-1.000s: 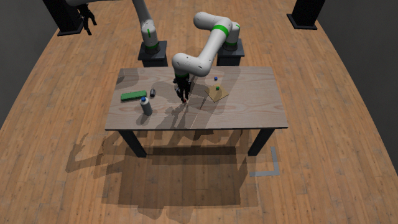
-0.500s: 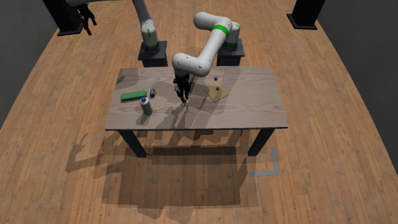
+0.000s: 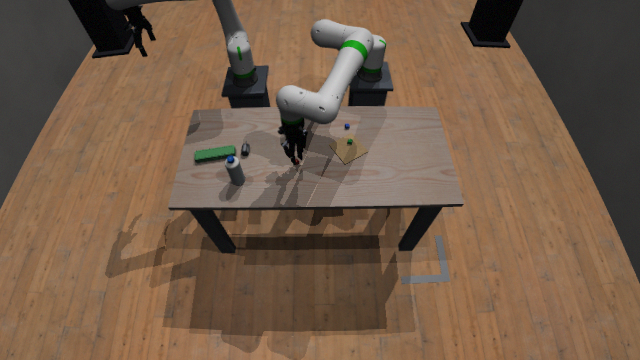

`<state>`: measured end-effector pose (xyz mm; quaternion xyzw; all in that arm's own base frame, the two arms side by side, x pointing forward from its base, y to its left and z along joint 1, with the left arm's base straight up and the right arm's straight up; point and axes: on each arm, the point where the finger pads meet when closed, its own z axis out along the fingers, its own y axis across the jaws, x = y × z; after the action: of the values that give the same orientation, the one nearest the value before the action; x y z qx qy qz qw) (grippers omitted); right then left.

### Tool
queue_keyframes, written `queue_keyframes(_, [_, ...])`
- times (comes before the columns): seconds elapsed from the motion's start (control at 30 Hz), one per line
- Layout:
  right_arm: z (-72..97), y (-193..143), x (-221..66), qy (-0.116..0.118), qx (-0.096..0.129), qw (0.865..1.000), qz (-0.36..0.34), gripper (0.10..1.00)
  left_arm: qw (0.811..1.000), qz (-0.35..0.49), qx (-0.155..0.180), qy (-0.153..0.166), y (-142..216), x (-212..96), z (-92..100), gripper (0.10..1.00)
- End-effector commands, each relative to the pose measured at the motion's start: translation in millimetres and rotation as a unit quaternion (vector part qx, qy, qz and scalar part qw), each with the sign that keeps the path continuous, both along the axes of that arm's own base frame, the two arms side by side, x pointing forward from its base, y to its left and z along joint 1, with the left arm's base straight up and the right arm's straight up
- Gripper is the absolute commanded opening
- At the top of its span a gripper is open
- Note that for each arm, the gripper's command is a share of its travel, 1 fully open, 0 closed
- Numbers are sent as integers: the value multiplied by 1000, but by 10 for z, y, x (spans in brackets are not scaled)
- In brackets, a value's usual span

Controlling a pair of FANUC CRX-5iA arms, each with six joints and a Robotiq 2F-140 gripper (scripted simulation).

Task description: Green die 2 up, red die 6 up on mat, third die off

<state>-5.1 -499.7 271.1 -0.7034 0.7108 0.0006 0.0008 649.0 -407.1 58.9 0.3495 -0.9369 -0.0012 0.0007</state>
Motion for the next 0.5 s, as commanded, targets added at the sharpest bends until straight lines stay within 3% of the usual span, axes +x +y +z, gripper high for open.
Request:
queue_keyframes(0.0, [9, -3, -2, 0, -1, 1000, 0, 1000, 1000, 0, -1, -1, -5, 5, 18, 291])
queue_keyframes(0.47, [9, -3, -2, 0, -1, 1000, 0, 1000, 1000, 0, -1, -1, -5, 4, -29, 291])
